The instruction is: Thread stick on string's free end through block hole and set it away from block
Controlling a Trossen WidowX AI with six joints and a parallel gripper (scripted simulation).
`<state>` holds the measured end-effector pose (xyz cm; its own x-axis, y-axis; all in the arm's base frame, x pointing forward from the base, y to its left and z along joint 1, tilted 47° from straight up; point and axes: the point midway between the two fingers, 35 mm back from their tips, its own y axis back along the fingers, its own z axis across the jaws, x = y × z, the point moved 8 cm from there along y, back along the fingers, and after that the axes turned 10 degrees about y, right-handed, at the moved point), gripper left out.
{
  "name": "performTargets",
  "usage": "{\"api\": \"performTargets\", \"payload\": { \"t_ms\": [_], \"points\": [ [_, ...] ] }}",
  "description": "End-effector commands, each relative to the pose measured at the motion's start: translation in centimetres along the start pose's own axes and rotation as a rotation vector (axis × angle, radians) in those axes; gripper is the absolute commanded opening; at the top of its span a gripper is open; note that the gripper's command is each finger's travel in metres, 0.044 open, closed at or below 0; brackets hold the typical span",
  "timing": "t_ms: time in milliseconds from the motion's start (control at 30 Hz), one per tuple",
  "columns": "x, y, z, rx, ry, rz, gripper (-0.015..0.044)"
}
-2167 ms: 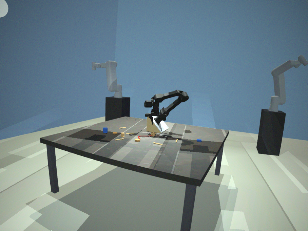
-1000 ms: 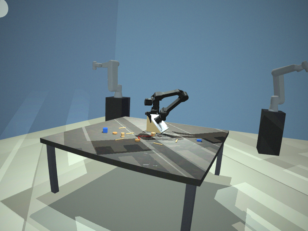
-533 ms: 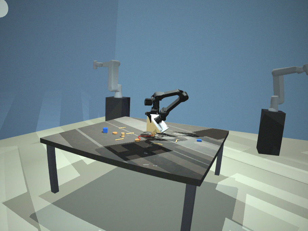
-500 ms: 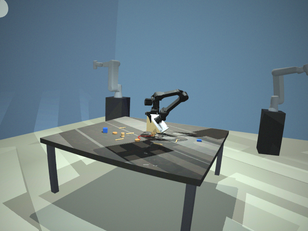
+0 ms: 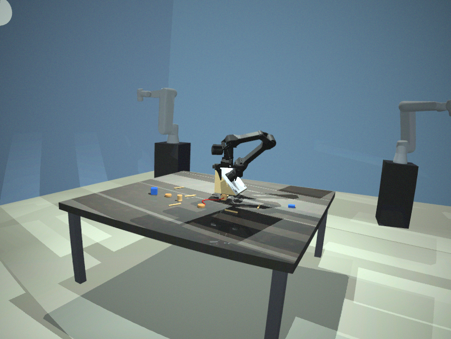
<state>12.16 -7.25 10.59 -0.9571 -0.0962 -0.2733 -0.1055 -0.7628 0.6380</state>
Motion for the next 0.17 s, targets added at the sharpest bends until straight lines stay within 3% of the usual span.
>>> {"api": "performTargets", "payload": {
  "t_ms": [0, 133],
  "points": [
    [0.0, 0.01, 0.0, 0.0, 0.0, 0.0, 0.044],
    [0.0, 0.01, 0.0, 0.0, 0.0, 0.0, 0.044]
  ]
}}
